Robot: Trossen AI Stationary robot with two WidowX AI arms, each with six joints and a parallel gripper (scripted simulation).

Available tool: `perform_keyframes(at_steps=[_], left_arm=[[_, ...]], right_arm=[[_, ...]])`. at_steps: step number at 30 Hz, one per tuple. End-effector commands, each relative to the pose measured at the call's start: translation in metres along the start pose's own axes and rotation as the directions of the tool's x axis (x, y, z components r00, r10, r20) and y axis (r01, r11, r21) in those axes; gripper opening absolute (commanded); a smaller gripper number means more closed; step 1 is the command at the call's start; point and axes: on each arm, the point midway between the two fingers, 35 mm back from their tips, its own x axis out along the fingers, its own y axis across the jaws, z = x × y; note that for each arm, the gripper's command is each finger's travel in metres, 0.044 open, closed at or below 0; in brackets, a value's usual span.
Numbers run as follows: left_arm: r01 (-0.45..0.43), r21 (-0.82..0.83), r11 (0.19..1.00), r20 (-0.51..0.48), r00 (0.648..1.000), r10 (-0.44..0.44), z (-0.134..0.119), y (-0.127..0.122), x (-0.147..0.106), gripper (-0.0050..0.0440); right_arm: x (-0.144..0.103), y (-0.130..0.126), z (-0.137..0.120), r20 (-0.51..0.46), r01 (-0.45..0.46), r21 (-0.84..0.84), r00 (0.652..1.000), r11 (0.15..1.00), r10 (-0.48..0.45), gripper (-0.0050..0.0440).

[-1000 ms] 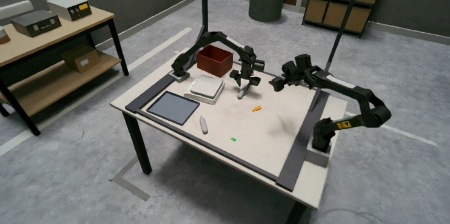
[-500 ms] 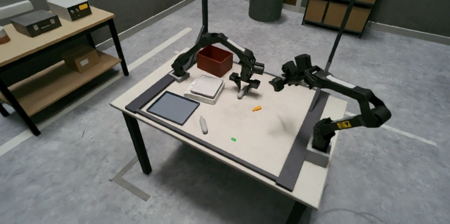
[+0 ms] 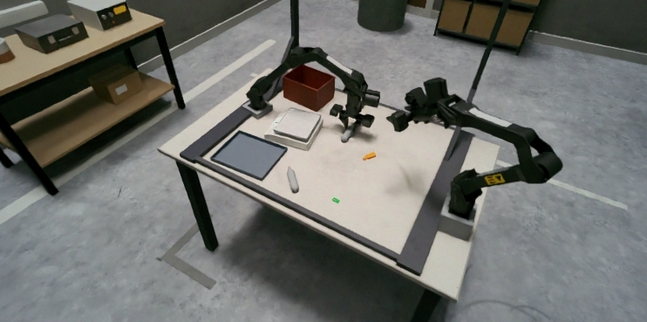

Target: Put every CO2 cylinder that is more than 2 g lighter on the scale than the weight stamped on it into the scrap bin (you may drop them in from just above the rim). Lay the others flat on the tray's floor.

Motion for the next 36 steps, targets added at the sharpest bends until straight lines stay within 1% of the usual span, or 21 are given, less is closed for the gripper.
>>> perform_keyframes(at_steps=[1,3,5,7,8,9,10,15,18,22,24,25,28,30,32,35,36], left_arm=[[-0.002,-0.003,1.0,0.02,1.0,0.002,0.006,0.001,-0.003,0.044],[-0.002,-0.003,1.0,0.02,1.0,0.002,0.006,0.001,-0.003,0.044],[-0.002,-0.003,1.0,0.02,1.0,0.002,0.006,0.001,-0.003,0.044],[-0.002,-0.003,1.0,0.02,1.0,0.002,0.006,0.001,-0.003,0.044],[-0.002,-0.003,1.0,0.02,1.0,0.002,0.006,0.001,-0.003,0.044],[-0.002,-0.003,1.0,0.02,1.0,0.002,0.006,0.001,-0.003,0.044],[-0.002,-0.003,1.0,0.02,1.0,0.002,0.006,0.001,-0.003,0.044],[-0.002,-0.003,1.0,0.02,1.0,0.002,0.006,0.001,-0.003,0.044],[-0.002,-0.003,1.0,0.02,1.0,0.002,0.006,0.001,-0.003,0.044],[-0.002,-0.003,1.0,0.02,1.0,0.002,0.006,0.001,-0.003,0.044],[-0.004,0.001,1.0,0.021,1.0,0.004,0.007,0.001,-0.003,0.044],[-0.005,0.012,1.0,0.018,1.0,0.005,0.006,0.002,-0.002,0.044],[-0.01,0.072,0.997,0.029,1.0,0.008,0.014,0.003,0.0,0.044],[-0.015,0.165,0.986,0.03,0.999,0.011,0.017,0.005,0.004,0.044],[-0.024,0.274,0.961,0.032,0.999,0.016,0.021,0.007,0.01,0.044],[-0.04,0.449,0.893,0.034,0.999,0.027,0.027,0.012,0.019,0.044],[-0.04,0.449,0.893,0.034,0.999,0.027,0.027,0.012,0.019,0.044]], right_arm=[[-0.015,-0.005,0.0,0.004,0.038,-0.001,0.999,0.999,-0.038,0.0125],[-0.015,-0.005,0.0,0.004,0.038,-0.001,0.999,0.999,-0.038,0.0125],[-0.015,-0.005,0.0,0.004,0.038,-0.001,0.999,0.999,-0.038,0.0112],[-0.015,-0.005,0.0,0.004,0.038,-0.001,0.999,0.999,-0.038,0.0064],[-0.021,-0.005,0.0,0.006,0.051,-0.003,0.999,0.999,-0.051,0.004],[-0.019,-0.003,0.0,0.005,0.046,-0.001,0.999,0.999,-0.046,0.0016],[-0.024,-0.005,0.001,0.006,0.053,-0.001,0.999,0.999,-0.053,0.0],[-0.049,-0.006,0.001,0.008,0.064,-0.001,0.998,0.998,-0.064,-0.0002],[-0.069,-0.005,0.001,0.008,0.064,-0.001,0.998,0.998,-0.064,-0.0003],[-0.066,-0.002,0.0,0.006,0.053,-0.001,0.999,0.999,-0.053,-0.0004],[-0.07,0.001,-0.006,0.005,0.053,-0.002,0.999,0.999,-0.053,-0.0005],[-0.07,0.007,-0.01,0.004,0.041,-0.002,0.999,0.999,-0.041,-0.0013],[-0.082,0.02,-0.024,0.003,0.04,-0.002,0.999,0.999,-0.04,-0.0035],[-0.093,0.034,-0.037,0.001,0.039,-0.002,0.999,0.999,-0.039,-0.005],[-0.104,0.051,-0.051,0.0,0.037,-0.002,0.999,0.999,-0.037,-0.005],[-0.117,0.078,-0.068,-0.001,0.035,-0.002,0.999,0.999,-0.035,-0.005],[-0.117,0.078,-0.068,-0.001,0.035,-0.002,0.999,0.999,-0.035,-0.005]])
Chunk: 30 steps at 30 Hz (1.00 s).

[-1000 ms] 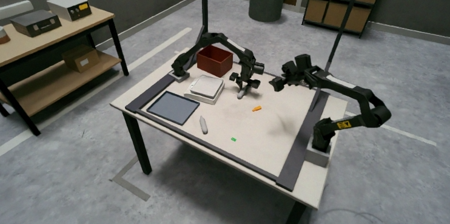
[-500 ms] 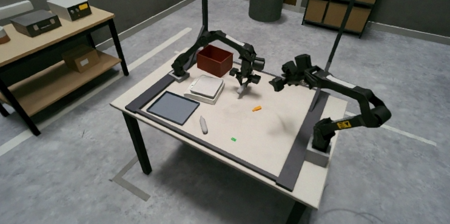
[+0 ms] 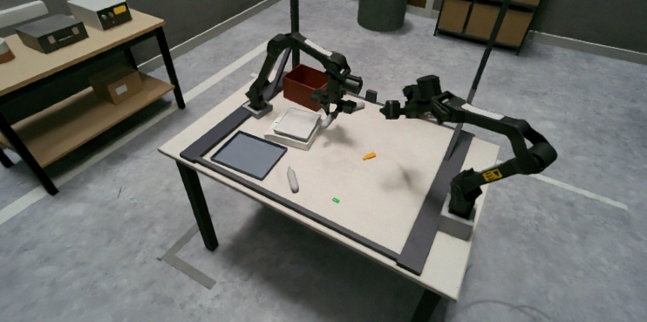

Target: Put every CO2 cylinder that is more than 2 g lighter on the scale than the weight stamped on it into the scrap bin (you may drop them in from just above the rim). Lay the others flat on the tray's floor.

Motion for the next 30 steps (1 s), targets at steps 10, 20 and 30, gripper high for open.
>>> perform_keyframes(at_steps=[10,20,30], left_arm=[[-0.043,0.586,0.809,0.017,0.999,0.041,0.019,0.026,0.03,0.044],[-0.042,0.885,0.463,0.012,0.998,0.068,0.022,0.044,0.057,0.044],[0.003,0.997,-0.077,0.005,0.995,0.101,0.02,0.067,0.09,0.044]], right_arm=[[-0.045,0.074,-0.039,0.001,0.062,-0.008,0.998,0.998,-0.062,-0.005],[-0.049,0.113,-0.051,-0.001,0.059,-0.008,0.998,0.998,-0.059,-0.005],[-0.048,0.141,-0.057,-0.002,0.056,-0.008,0.998,0.998,-0.056,-0.005]])
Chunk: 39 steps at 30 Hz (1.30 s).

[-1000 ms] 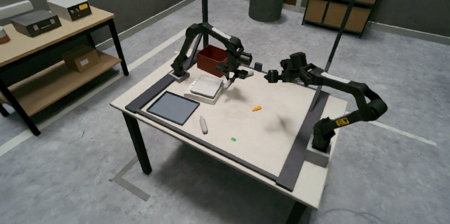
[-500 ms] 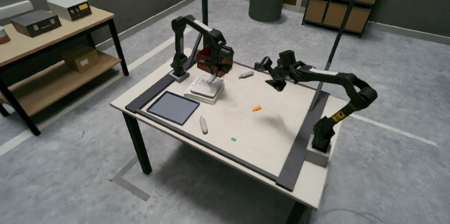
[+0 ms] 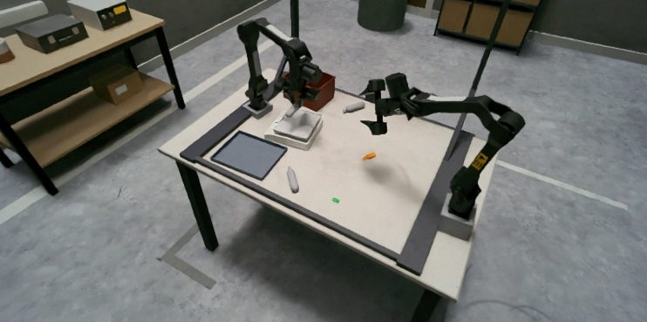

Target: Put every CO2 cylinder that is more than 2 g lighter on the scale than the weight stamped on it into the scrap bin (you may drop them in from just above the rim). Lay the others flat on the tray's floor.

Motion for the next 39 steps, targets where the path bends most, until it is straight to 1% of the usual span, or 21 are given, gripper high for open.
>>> perform_keyframes(at_steps=[1,3,5,7,11,15,17,20,22,24,26,30,32,34,37,39], left_arm=[[-0.023,0.186,0.982,-0.017,0.999,0.027,-0.012,0.01,0.009,0.044],[-0.017,0.291,0.956,-0.024,0.999,0.026,-0.016,0.009,0.016,0.044],[-0.017,0.291,0.956,-0.024,0.999,0.026,-0.016,0.009,0.016,0.044],[-0.009,0.407,0.913,-0.031,0.999,0.024,-0.02,0.008,0.024,0.044],[0.011,0.61,0.793,-0.045,0.999,0.022,-0.029,0.005,0.039,0.044],[0.03,0.752,0.659,-0.057,0.998,0.019,-0.037,0.002,0.052,0.044],[0.042,0.819,0.572,-0.064,0.998,0.018,-0.041,-0.001,0.059,0.044],[0.052,0.869,0.492,-0.069,0.997,0.017,-0.044,-0.003,0.065,0.044],[0.052,0.869,0.492,-0.069,0.997,0.017,-0.044,-0.003,0.065,0.044],[0.058,0.894,0.444,-0.073,0.997,0.016,-0.047,-0.004,0.069,0.044],[0.063,0.904,0.423,-0.076,0.997,0.015,-0.048,-0.005,0.07,0.044],[0.062,0.906,0.418,-0.069,0.998,0.001,-0.045,-0.011,0.073,0.044],[0.062,0.906,0.418,-0.068,0.998,0.0,-0.044,-0.011,0.073,0.044],[0.062,0.906,0.418,-0.072,0.997,0.008,-0.046,-0.008,0.07,0.044],[0.062,0.906,0.418,-0.072,0.997,0.008,-0.046,-0.008,0.07,0.044],[0.062,0.906,0.418,-0.072,0.997,0.008,-0.046,-0.008,0.07,0.044]], right_arm=[[-0.008,0.007,-0.001,-0.004,0.032,-0.003,0.999,0.999,-0.032,-0.005],[-0.008,0.009,-0.002,-0.005,0.033,-0.003,0.999,0.999,-0.033,-0.005],[-0.008,0.009,-0.002,-0.005,0.033,-0.003,0.999,0.999,-0.033,-0.005],[-0.011,0.008,-0.003,-0.007,0.045,-0.004,0.999,0.999,-0.045,-0.005],[-0.008,0.009,-0.002,-0.007,0.057,0.02,0.998,0.998,-0.057,-0.005],[-0.008,0.009,-0.003,-0.024,0.139,0.081,0.99,0.987,-0.137,-0.005],[-0.008,0.01,-0.002,-0.038,0.198,0.122,0.98,0.973,-0.194,-0.005],[-0.008,0.01,-0.002,-0.056,0.253,0.16,0.967,0.954,-0.247,-0.005],[-0.008,0.01,-0.002,-0.056,0.253,0.16,0.967,0.954,-0.247,-0.005],[-0.008,0.01,-0.002,-0.066,0.288,0.184,0.958,0.94,-0.28,-0.005],[-0.008,0.01,-0.002,-0.071,0.305,0.196,0.952,0.932,-0.297,-0.005],[-0.005,0.01,-0.002,-0.075,0.311,0.209,0.95,0.927,-0.302,-0.005],[-0.011,0.004,-0.004,-0.078,0.326,0.208,0.945,0.922,-0.317,-0.005],[-0.01,-0.003,-0.005,-0.075,0.319,0.209,0.948,0.924,-0.31,-0.005],[-0.011,-0.021,-0.009,-0.076,0.32,0.207,0.947,0.925,-0.311,-0.005],[-0.011,-0.021,-0.009,-0.076,0.32,0.207,0.947,0.925,-0.311,-0.005]])
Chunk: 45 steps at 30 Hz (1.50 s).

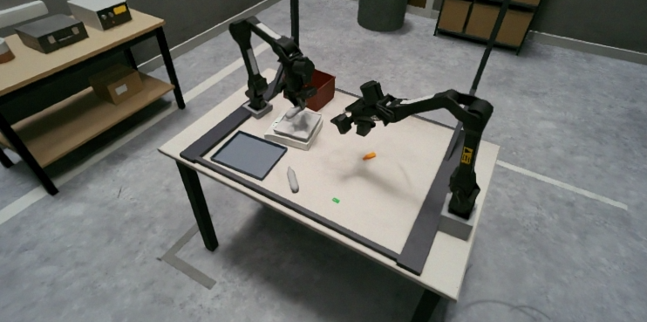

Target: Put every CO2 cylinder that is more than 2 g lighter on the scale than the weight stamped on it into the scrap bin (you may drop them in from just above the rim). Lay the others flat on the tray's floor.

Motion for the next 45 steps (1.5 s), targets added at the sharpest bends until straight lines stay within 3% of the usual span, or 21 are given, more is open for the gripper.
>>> perform_keyframes(at_steps=[1,9,13,29,34,37,45], left_arm=[[0.0,0.003,1.0,-0.031,1.0,0.0,-0.013,-0.001,-0.004,0.044],[0.0,0.003,1.0,-0.031,1.0,0.0,-0.013,0.0,-0.005,0.044],[0.0,0.003,1.0,-0.031,1.0,0.0,-0.013,0.0,-0.005,0.044],[0.0,0.003,1.0,-0.031,1.0,0.0,-0.013,0.0,-0.005,0.044],[0.0,0.003,1.0,-0.031,1.0,0.0,-0.013,0.0,-0.005,0.044],[0.0,0.003,1.0,-0.031,1.0,0.0,-0.013,0.0,-0.005,0.044],[0.0,0.003,1.0,-0.031,1.0,0.0,-0.013,0.0,-0.005,0.044]], right_arm=[[-0.006,-0.021,0.0,-0.004,0.036,0.003,0.999,0.999,-0.036,-0.005],[0.01,-0.081,0.0,-0.004,0.04,0.001,0.999,0.999,-0.04,-0.005],[0.014,-0.096,0.0,-0.004,0.037,0.001,0.999,0.999,-0.037,-0.005],[0.015,-0.102,-0.001,-0.004,0.037,0.029,0.999,0.999,-0.037,-0.005],[0.01,-0.103,-0.001,-0.004,0.056,0.107,0.998,0.993,-0.055,-0.005],[0.013,-0.1,-0.001,-0.001,0.05,0.265,0.999,0.963,-0.051,-0.005],[0.012,-0.101,-0.001,0.0,0.056,0.658,0.997,0.751,-0.075,-0.005]])
